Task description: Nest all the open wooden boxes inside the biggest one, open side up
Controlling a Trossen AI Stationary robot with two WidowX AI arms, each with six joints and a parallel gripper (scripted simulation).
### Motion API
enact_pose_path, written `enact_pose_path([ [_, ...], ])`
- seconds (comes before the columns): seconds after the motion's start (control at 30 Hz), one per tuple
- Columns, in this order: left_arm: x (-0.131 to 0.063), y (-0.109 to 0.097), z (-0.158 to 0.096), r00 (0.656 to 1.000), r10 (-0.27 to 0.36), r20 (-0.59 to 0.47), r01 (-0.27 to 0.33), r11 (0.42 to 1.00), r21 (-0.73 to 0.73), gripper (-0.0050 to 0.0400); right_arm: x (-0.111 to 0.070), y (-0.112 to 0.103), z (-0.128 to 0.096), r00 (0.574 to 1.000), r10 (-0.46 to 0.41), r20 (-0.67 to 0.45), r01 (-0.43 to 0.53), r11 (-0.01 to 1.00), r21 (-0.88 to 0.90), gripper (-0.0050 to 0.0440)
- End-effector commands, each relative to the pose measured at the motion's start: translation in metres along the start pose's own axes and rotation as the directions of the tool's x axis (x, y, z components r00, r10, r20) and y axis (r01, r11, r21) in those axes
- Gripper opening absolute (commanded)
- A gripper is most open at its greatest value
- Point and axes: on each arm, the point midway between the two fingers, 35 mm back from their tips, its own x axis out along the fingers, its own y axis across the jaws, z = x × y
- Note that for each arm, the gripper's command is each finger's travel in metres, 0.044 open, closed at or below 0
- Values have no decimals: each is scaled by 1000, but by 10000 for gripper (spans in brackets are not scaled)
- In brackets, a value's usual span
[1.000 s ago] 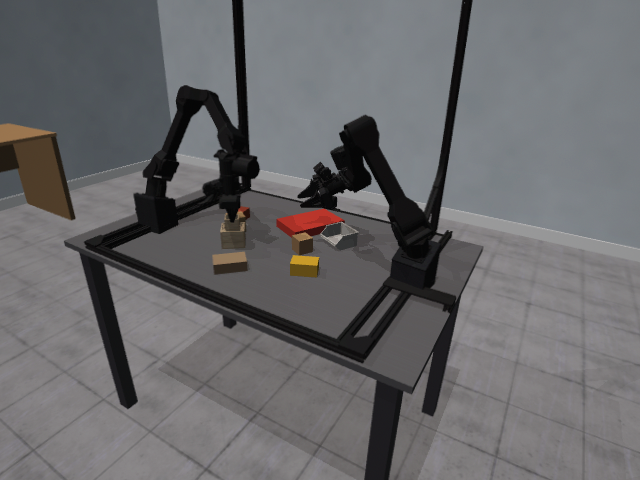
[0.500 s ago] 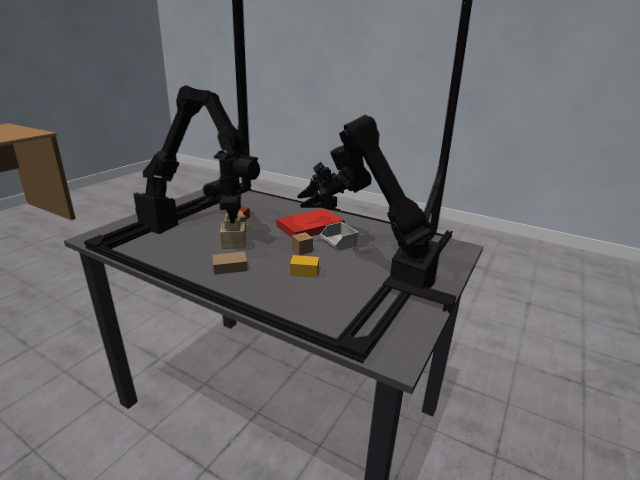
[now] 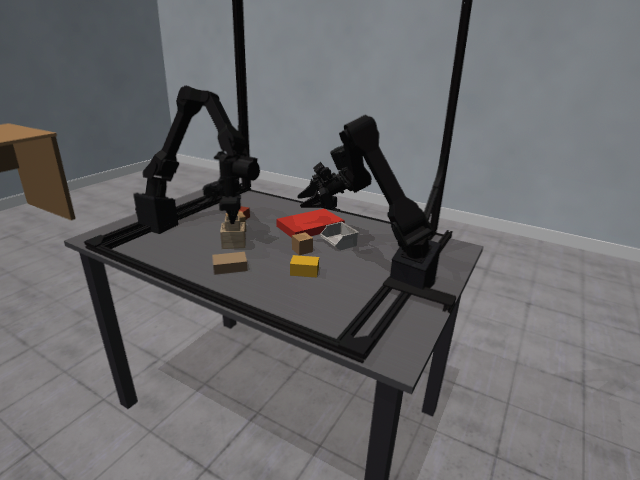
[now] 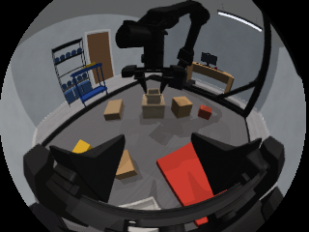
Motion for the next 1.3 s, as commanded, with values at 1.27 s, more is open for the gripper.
enact_pose_path([
  [1.27,0,1,0,1000,3,0,-3,1000,2,400,13,0,0,1000,-4,0,4,1000,1,0],
])
